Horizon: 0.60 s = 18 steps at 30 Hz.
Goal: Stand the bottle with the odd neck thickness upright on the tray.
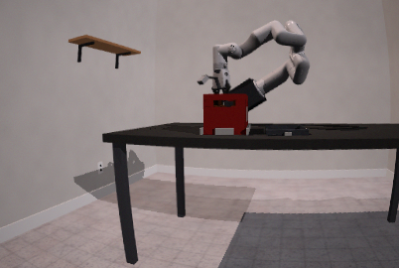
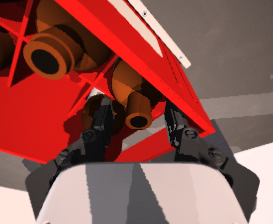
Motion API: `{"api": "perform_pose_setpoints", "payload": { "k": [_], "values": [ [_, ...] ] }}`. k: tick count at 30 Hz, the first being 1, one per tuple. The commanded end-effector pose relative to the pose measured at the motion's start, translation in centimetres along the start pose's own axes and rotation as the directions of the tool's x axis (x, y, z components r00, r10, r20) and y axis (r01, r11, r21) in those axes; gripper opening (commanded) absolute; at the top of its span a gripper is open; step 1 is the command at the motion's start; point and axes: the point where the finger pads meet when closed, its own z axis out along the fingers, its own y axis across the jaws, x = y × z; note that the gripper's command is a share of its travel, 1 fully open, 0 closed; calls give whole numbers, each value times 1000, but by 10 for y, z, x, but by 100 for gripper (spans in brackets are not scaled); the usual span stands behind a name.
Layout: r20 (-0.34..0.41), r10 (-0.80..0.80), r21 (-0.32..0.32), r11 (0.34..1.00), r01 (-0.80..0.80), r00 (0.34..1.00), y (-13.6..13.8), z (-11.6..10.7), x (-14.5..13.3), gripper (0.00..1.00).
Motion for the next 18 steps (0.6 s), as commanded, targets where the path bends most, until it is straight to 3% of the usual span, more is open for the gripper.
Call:
{"api": "perform_pose_setpoints", "payload": {
  "k": [1, 10, 18],
  "values": [
    [-3, -1, 0, 1000, 1, 1000, 0, -1, 1, 65],
    [-3, -1, 0, 1000, 1, 1000, 0, -5, 1, 65],
    [-3, -1, 0, 1000, 1, 1000, 0, -20, 1, 65]
  ]
}}
